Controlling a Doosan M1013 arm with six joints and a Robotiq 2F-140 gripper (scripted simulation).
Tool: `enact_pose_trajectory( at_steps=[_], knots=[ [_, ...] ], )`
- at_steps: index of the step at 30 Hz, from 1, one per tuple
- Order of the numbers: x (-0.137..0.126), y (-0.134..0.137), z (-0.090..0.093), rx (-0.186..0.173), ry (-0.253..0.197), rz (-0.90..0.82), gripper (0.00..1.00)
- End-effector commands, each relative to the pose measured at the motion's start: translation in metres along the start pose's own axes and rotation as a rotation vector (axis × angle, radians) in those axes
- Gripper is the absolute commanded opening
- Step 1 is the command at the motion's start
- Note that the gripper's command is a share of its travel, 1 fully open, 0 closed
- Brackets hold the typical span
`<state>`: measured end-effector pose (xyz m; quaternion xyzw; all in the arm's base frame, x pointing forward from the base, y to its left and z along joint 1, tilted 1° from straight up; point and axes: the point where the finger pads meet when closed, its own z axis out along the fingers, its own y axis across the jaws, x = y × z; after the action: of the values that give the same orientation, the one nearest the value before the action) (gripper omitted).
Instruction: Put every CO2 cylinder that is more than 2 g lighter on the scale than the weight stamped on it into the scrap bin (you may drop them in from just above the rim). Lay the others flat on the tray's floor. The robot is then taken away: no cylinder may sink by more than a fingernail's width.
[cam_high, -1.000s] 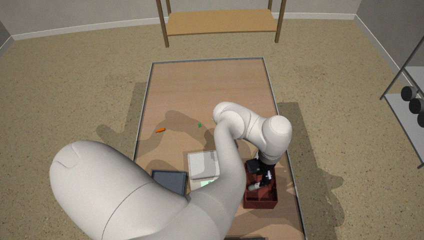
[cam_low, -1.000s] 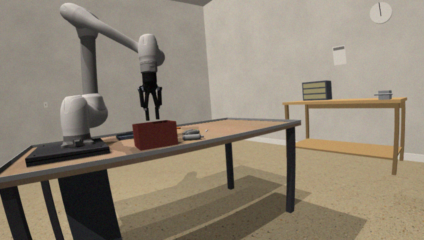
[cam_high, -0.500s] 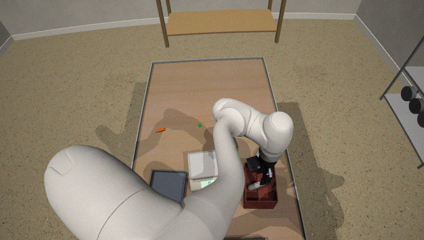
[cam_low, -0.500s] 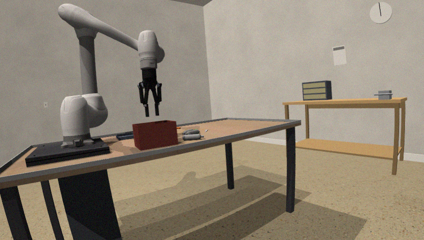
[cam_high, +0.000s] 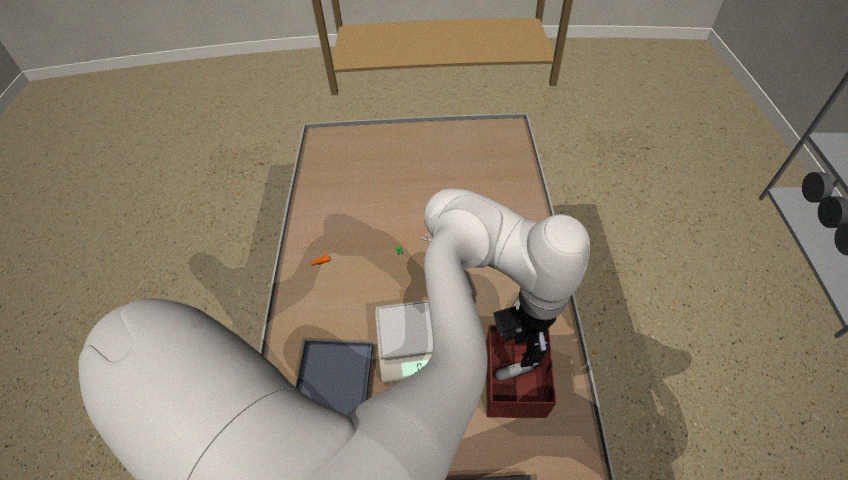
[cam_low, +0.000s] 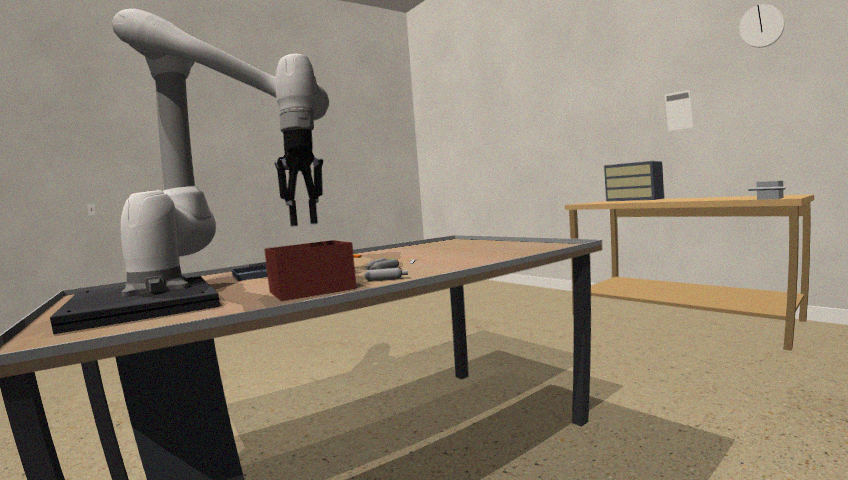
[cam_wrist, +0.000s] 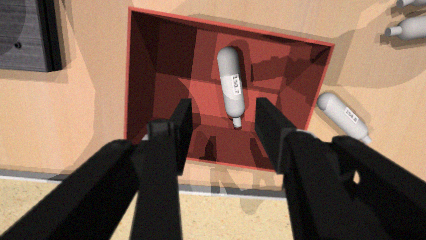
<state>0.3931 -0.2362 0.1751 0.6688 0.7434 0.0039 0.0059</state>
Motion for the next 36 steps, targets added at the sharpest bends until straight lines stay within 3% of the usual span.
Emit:
enact_pose_trajectory(
  at_steps=[1,6,8,12,21,23,24,27,33,36],
  knots=[
    [0.0,0.001,-0.001,-0.001,0.0,-0.001,0.32],
    [-0.001,0.011,-0.002,-0.001,0.0,-0.061,0.32],
    [-0.001,0.03,-0.004,-0.001,0.0,-0.177,0.32],
    [0.004,0.104,-0.01,0.0,-0.002,-0.473,0.32],
    [0.05,0.232,-0.006,0.001,-0.018,-1.028,0.32],
    [0.05,0.232,-0.006,0.001,-0.018,-1.028,0.32],
    [0.066,0.273,-0.003,0.001,-0.02,-1.206,0.32],
    [0.078,0.303,-0.001,0.001,-0.021,-1.354,0.32],
    [0.078,0.303,0.001,0.0,-0.003,-1.699,0.32],
    [0.078,0.303,0.005,-0.001,-0.001,-1.712,0.32]
  ],
)
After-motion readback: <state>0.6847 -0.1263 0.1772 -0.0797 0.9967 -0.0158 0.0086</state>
